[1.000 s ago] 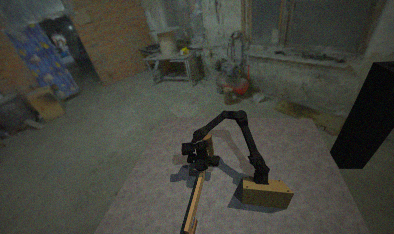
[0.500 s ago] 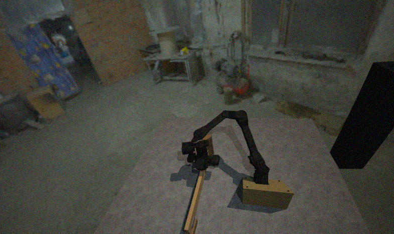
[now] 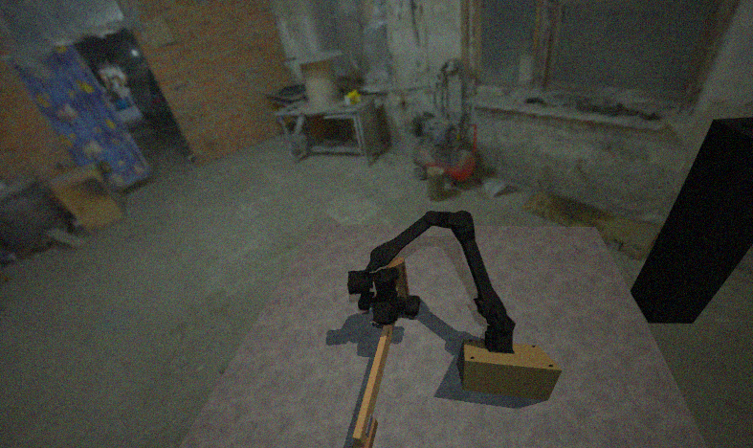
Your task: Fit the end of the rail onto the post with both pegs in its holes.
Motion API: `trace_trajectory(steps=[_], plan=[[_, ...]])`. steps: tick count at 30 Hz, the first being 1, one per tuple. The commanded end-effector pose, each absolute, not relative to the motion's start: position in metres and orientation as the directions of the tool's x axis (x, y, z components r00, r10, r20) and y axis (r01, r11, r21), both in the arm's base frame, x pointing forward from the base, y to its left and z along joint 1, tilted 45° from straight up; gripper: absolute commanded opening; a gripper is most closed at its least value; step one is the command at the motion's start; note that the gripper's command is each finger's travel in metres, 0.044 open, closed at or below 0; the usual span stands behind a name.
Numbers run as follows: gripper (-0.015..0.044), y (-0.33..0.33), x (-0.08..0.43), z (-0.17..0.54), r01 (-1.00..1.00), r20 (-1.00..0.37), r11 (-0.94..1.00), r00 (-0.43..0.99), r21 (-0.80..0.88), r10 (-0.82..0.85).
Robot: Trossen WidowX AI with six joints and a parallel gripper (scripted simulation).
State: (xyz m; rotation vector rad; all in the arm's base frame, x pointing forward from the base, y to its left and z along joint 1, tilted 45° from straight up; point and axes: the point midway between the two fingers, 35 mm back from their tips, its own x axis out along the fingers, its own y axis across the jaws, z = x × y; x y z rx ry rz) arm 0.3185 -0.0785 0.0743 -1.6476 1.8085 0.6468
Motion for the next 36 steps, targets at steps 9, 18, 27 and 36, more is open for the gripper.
trace_trajectory(steps=[9,18,27,36], plan=[[0.0,-0.0811,0.319,0.0781,-0.993,-0.711,0.105,-0.043,-0.044,-0.702],[0.0,-0.0825,0.3188,0.0806,-0.993,-0.711,0.105,-0.043,-0.044,-0.702],[0.0,-0.0837,0.3186,0.083,-0.993,-0.711,0.105,-0.043,-0.044,-0.702],[0.0,-0.0858,0.3183,0.0849,-0.993,-0.711,0.105,-0.043,-0.044,-0.702]])
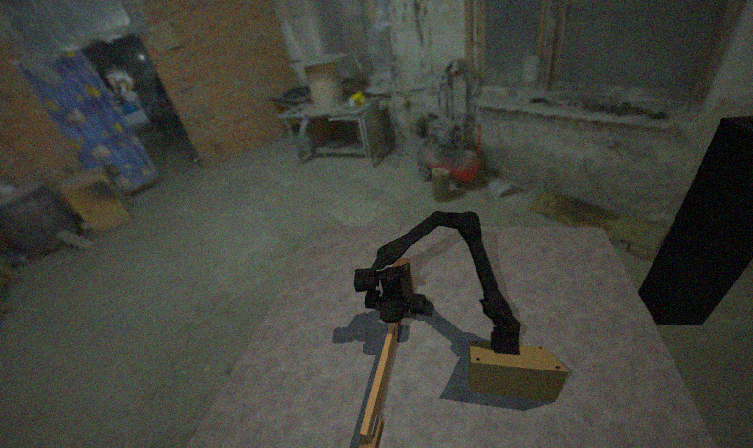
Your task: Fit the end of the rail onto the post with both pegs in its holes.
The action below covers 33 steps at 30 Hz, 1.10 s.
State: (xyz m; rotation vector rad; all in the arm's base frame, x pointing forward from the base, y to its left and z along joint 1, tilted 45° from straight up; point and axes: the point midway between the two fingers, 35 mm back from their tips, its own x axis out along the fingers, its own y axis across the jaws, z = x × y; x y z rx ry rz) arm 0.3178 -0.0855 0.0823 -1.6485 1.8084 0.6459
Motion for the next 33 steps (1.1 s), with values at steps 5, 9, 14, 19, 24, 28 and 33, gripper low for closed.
trace_trajectory(steps=[5,9,14,19,24,28,33], plan=[[0.0,-0.0872,0.3181,0.0856,-0.993,-0.711,0.105,-0.043,-0.044,-0.702],[0.0,-0.0883,0.3179,0.0862,-0.993,-0.711,0.105,-0.043,-0.044,-0.702],[0.0,-0.0897,0.3177,0.087,-0.993,-0.711,0.105,-0.043,-0.044,-0.702],[0.0,-0.0909,0.3175,0.088,-0.993,-0.71,0.105,-0.043,-0.044,-0.702],[0.0,-0.0919,0.3173,0.0892,-0.993,-0.71,0.105,-0.043,-0.044,-0.702],[0.0,-0.0926,0.3172,0.0903,-0.993,-0.71,0.105,-0.043,-0.044,-0.703],[0.0,-0.0931,0.317,0.0917,-0.993,-0.71,0.105,-0.043,-0.044,-0.703]])
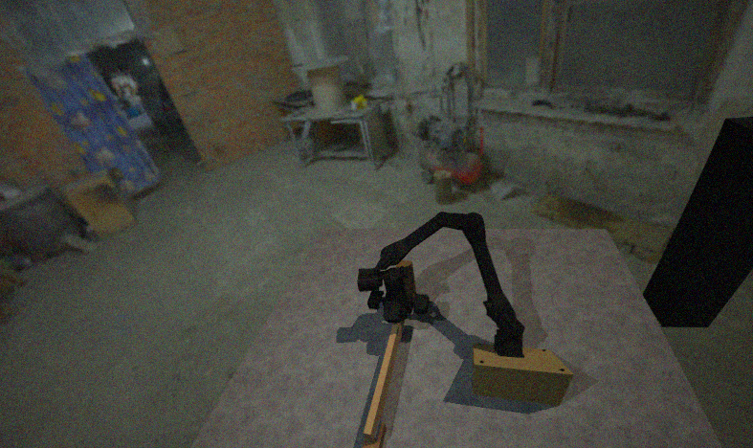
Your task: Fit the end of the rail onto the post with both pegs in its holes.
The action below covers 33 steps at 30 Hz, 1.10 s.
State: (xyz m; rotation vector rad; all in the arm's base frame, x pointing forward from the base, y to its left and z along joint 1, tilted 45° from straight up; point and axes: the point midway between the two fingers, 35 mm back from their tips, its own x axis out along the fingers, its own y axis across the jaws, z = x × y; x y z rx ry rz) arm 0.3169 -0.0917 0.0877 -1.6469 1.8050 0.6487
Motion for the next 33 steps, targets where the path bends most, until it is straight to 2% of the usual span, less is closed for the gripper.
trace_trajectory(steps=[1,33], plan=[[0.0,-0.0932,0.317,0.092,-0.993,-0.71,0.105,-0.043,-0.044,-0.703],[0.0,-0.0963,0.3165,0.0966,-0.993,-0.71,0.105,-0.043,-0.044,-0.703]])
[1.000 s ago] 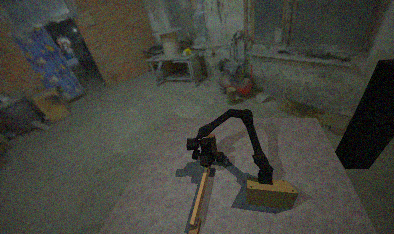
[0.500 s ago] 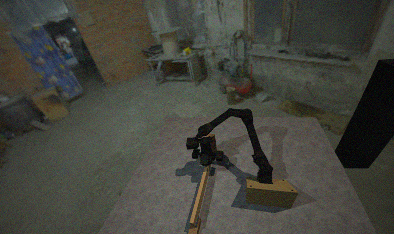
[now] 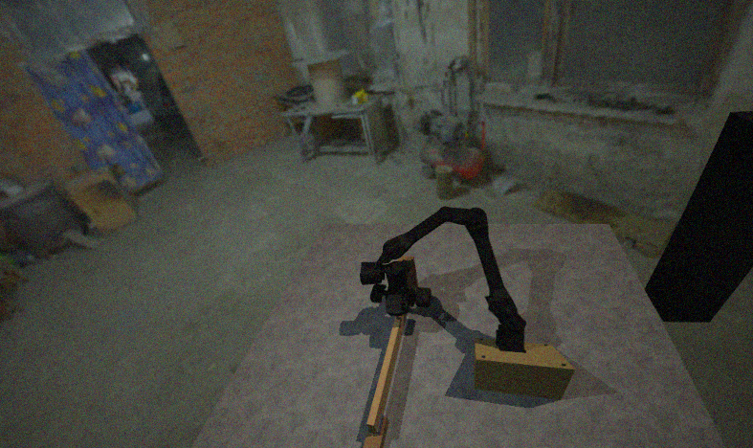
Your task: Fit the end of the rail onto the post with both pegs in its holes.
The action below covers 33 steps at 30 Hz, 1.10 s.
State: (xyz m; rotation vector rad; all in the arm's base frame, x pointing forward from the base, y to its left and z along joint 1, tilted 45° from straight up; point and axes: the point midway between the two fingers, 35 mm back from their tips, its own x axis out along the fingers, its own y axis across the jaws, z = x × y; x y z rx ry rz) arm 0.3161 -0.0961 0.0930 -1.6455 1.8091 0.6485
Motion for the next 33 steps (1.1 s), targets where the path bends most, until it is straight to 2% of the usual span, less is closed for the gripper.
trace_trajectory(steps=[1,10,27,33], plan=[[0.0,-0.097,0.316,0.097,-0.993,-0.71,0.105,-0.043,-0.044,-0.703],[0.0,-0.099,0.316,0.098,-0.993,-0.71,0.105,-0.043,-0.044,-0.703],[0.044,-0.099,0.316,0.095,-0.993,-0.713,0.111,-0.049,-0.041,-0.7],[0.044,-0.077,0.319,0.095,-0.993,-0.714,0.108,-0.046,-0.042,-0.699]])
